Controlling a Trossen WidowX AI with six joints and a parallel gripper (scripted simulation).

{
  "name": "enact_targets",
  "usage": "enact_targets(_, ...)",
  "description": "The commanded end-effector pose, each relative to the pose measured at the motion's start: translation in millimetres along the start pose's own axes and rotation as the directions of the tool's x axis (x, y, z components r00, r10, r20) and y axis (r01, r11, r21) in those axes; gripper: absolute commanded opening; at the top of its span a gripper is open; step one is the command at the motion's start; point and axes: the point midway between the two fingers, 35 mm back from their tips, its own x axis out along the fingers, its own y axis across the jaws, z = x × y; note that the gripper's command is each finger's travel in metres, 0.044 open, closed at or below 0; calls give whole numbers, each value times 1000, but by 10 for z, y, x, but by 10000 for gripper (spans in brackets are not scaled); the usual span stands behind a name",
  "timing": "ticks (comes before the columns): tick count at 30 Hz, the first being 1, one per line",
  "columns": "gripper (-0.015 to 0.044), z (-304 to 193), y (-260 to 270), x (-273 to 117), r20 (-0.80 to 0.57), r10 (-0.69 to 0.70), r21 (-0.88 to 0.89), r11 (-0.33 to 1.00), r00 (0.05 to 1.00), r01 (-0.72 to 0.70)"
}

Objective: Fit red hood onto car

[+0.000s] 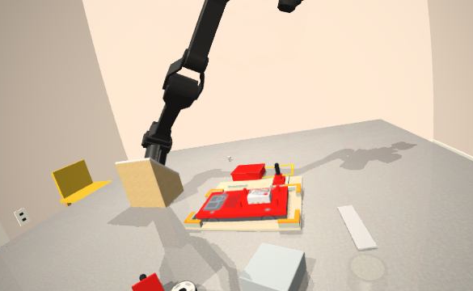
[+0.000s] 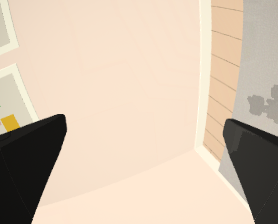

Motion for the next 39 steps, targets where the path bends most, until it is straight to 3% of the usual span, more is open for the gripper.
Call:
enact_targets(1,440,-3,8,-7,1,2,-2,1000,1000,-2)
enact_targets(5,440,-92,191,-186,17,60,-44,997,998,-59)
enact_targets(16,440,-724,989,-1201,58,364,-285,898,930,-334)
enact_targets(28,440,-1612,1406,-2136,-20,608,-550,656,794,-517)
enact_targets(39,440,-2552,1402,-2821,-150,718,-687,419,680,-594)
